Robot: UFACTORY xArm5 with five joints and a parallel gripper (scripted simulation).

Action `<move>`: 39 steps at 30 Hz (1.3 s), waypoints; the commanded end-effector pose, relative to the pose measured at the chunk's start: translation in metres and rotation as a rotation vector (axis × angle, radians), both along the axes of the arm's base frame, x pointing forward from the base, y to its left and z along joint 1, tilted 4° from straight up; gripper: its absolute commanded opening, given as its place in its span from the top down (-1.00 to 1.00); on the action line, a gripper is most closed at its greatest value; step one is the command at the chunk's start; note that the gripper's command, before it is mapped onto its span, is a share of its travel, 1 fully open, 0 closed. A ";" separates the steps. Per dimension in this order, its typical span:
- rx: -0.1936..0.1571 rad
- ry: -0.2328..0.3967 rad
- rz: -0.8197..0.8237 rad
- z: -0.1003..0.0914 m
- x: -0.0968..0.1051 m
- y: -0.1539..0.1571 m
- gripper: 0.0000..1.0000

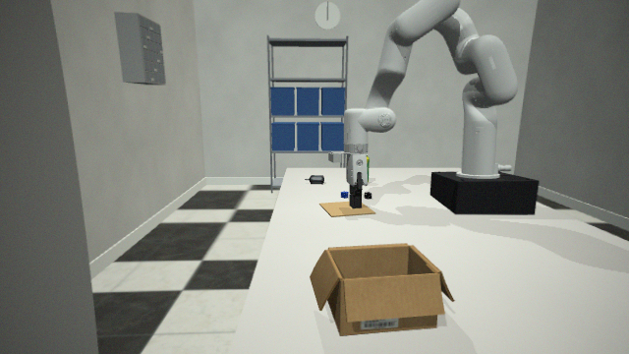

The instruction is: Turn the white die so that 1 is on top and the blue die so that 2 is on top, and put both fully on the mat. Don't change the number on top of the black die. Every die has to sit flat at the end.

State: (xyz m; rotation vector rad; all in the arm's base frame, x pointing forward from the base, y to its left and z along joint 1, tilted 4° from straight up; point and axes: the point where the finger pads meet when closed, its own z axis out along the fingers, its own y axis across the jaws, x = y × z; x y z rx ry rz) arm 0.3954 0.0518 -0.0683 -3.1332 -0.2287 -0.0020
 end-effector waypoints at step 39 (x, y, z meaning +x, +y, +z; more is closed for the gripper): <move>0.000 -0.003 0.000 0.001 0.001 0.000 0.28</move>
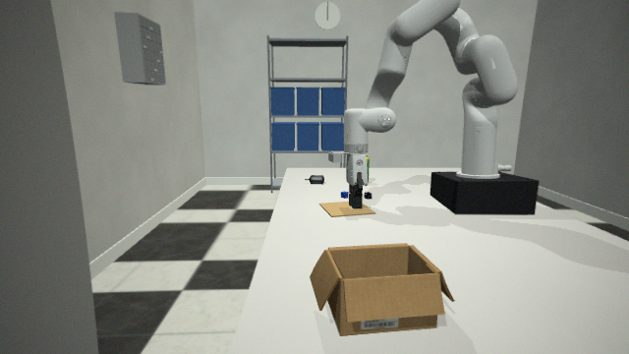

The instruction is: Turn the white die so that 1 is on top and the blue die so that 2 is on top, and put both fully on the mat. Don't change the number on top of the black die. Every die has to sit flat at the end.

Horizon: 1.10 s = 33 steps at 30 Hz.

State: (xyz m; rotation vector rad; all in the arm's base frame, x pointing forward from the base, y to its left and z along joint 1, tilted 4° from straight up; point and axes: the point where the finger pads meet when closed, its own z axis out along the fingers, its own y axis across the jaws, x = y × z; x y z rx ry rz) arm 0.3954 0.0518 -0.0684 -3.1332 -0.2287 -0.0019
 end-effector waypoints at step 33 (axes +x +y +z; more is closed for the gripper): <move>0.000 -0.002 0.000 0.091 0.000 0.007 0.28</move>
